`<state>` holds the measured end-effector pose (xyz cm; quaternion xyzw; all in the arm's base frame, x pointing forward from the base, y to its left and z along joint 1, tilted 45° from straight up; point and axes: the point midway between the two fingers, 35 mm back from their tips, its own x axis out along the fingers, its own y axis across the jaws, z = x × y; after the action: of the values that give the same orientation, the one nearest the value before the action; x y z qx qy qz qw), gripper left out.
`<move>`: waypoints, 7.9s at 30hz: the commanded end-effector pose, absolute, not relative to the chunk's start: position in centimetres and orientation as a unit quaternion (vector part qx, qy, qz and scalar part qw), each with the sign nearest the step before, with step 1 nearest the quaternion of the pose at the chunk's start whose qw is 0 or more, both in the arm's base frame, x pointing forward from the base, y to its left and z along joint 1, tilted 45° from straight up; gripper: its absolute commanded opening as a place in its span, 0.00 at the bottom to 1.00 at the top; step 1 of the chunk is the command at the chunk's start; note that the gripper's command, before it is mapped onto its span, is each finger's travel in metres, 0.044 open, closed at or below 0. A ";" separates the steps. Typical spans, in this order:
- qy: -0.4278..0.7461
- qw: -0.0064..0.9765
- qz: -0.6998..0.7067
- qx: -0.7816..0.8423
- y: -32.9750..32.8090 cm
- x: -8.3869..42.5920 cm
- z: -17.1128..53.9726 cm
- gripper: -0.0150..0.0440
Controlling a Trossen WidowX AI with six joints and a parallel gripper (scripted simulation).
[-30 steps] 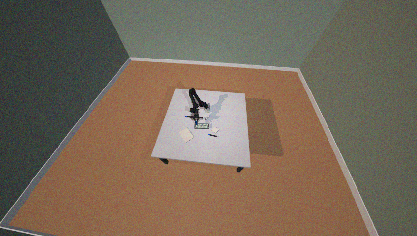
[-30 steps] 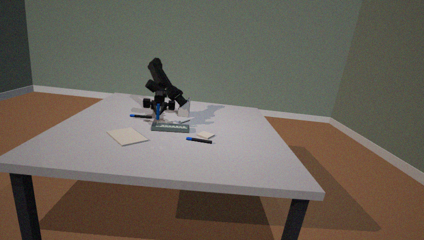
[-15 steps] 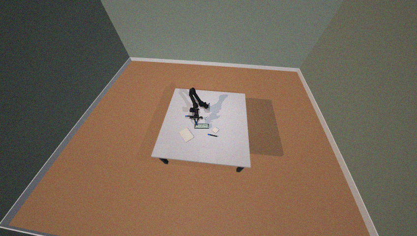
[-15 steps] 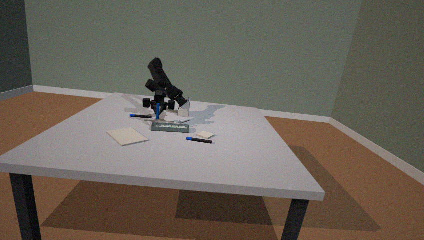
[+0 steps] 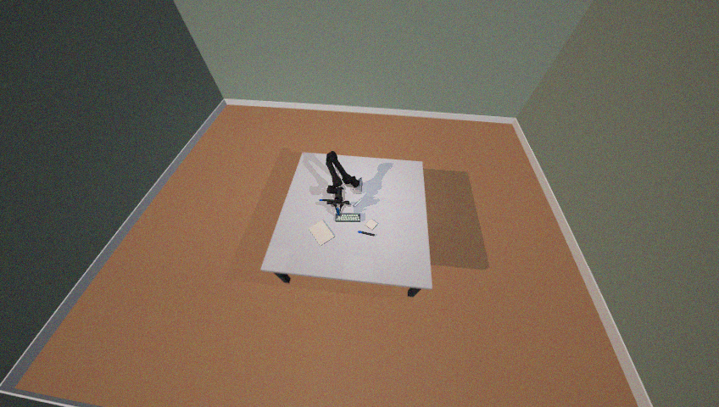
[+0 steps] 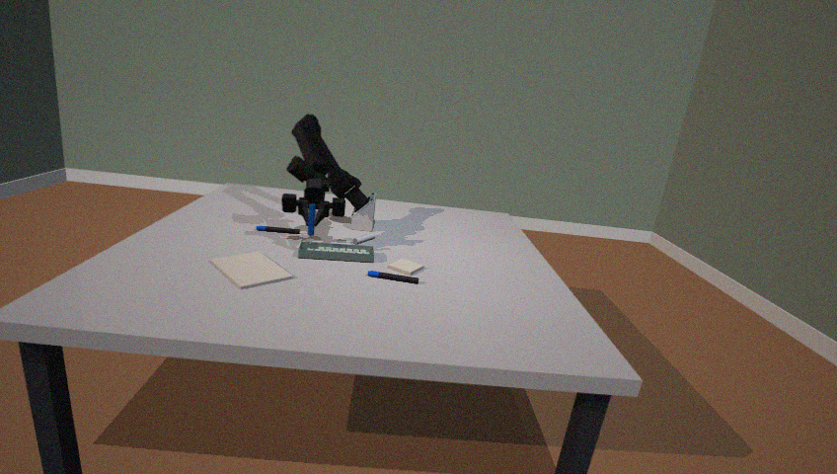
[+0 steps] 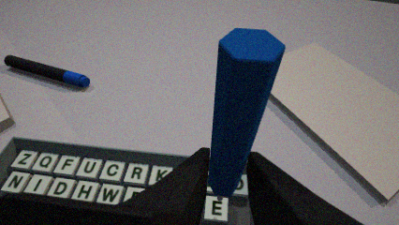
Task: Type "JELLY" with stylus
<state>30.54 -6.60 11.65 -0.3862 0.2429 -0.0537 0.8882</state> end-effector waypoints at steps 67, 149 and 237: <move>0.277 0.879 -0.070 -0.381 -7.9 31.1 10.3 0.39; 0.246 0.889 -0.055 -0.382 -0.2 27.6 4.9 0.25; 0.247 0.889 -0.055 -0.382 -1.5 27.6 3.3 0.39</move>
<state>27.76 -1.41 3.64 -0.3789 0.2435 -0.0587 0.8909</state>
